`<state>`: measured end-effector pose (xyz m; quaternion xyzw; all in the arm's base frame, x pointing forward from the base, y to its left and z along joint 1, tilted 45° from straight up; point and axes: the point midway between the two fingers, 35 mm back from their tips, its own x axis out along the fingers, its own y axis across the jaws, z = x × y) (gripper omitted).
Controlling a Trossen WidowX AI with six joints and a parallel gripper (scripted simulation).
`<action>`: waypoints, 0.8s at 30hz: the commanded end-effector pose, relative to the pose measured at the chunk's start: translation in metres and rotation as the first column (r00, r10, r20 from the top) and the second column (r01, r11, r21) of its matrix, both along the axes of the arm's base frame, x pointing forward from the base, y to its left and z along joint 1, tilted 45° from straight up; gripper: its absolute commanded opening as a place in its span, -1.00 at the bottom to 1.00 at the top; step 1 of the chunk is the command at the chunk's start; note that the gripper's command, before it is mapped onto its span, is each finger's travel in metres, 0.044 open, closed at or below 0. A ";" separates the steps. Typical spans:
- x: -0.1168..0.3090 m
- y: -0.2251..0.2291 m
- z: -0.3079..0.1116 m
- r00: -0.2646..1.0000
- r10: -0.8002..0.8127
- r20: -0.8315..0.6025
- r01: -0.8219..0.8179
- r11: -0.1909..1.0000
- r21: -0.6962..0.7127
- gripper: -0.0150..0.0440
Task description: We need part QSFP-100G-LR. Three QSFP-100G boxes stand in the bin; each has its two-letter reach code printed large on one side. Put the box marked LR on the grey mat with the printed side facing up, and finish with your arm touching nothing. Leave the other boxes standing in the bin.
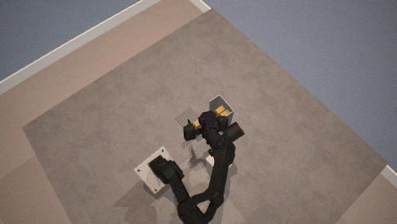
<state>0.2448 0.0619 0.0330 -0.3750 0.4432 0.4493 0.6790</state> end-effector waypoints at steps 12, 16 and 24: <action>0.006 -0.015 0.010 0.986 0.160 -0.041 -0.161 0.987 -0.026 1.00; 0.009 -0.028 0.018 0.976 0.208 -0.056 -0.211 0.977 -0.042 1.00; 0.011 -0.055 0.037 0.948 0.306 -0.089 -0.311 0.949 -0.056 1.00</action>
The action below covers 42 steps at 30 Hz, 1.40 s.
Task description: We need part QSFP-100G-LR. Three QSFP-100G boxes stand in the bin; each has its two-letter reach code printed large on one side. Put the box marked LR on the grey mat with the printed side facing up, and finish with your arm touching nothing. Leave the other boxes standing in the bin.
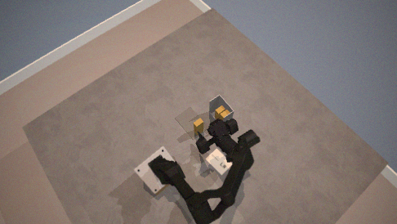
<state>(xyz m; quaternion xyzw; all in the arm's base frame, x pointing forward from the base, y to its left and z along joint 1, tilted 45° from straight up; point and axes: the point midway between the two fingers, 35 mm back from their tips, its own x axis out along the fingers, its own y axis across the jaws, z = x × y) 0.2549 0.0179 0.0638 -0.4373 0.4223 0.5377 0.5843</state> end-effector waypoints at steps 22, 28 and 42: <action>0.003 -0.041 0.002 0.995 0.095 -0.028 -0.095 0.995 -0.017 1.00; 0.003 -0.048 -0.005 0.995 0.094 -0.028 -0.095 0.995 -0.018 1.00; 0.004 -0.061 -0.019 0.995 0.094 -0.028 -0.094 0.995 -0.020 1.00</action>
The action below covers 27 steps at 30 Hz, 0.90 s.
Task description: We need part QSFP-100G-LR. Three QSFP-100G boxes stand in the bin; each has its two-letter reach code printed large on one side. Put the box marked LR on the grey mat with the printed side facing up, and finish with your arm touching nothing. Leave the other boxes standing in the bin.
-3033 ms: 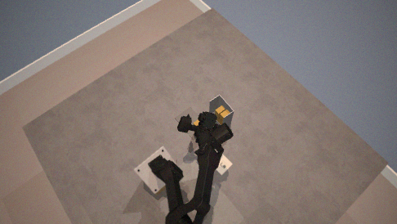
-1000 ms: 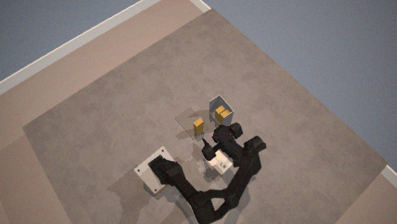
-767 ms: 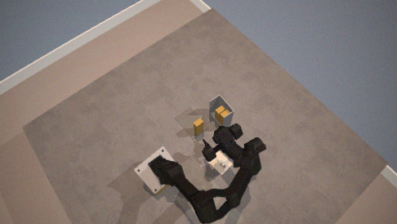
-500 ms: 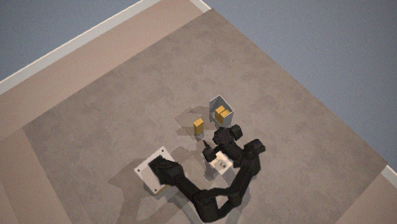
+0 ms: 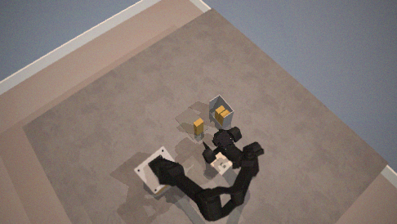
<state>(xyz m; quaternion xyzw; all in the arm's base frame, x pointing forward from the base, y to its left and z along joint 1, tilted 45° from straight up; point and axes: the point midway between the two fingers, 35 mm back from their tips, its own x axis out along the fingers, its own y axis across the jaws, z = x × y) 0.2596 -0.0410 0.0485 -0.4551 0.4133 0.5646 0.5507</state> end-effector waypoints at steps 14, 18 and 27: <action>0.002 -0.005 -0.026 1.000 0.004 -0.005 -0.004 1.000 -0.004 1.00; 0.002 -0.005 -0.032 1.000 0.004 -0.005 -0.004 1.000 -0.004 1.00; 0.002 -0.007 -0.047 1.000 0.004 -0.005 -0.004 1.000 -0.004 1.00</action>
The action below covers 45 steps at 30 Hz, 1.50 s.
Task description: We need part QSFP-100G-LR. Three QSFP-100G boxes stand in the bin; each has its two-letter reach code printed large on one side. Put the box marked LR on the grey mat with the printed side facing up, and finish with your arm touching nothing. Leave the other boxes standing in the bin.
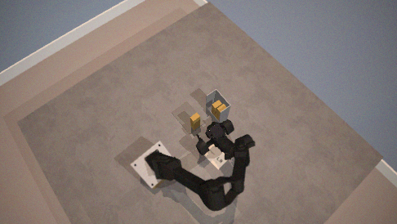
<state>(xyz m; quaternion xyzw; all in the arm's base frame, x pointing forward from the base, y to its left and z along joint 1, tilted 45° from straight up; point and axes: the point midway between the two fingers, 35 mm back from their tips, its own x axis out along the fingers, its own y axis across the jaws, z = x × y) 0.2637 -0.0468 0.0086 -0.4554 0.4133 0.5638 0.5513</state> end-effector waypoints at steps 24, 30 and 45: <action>-0.001 -0.001 -0.020 1.000 0.000 -0.004 0.000 1.000 0.001 1.00; -0.001 -0.001 -0.020 1.000 0.000 -0.004 0.000 1.000 0.001 1.00; -0.001 0.000 -0.004 1.000 0.001 -0.004 -0.001 1.000 0.000 1.00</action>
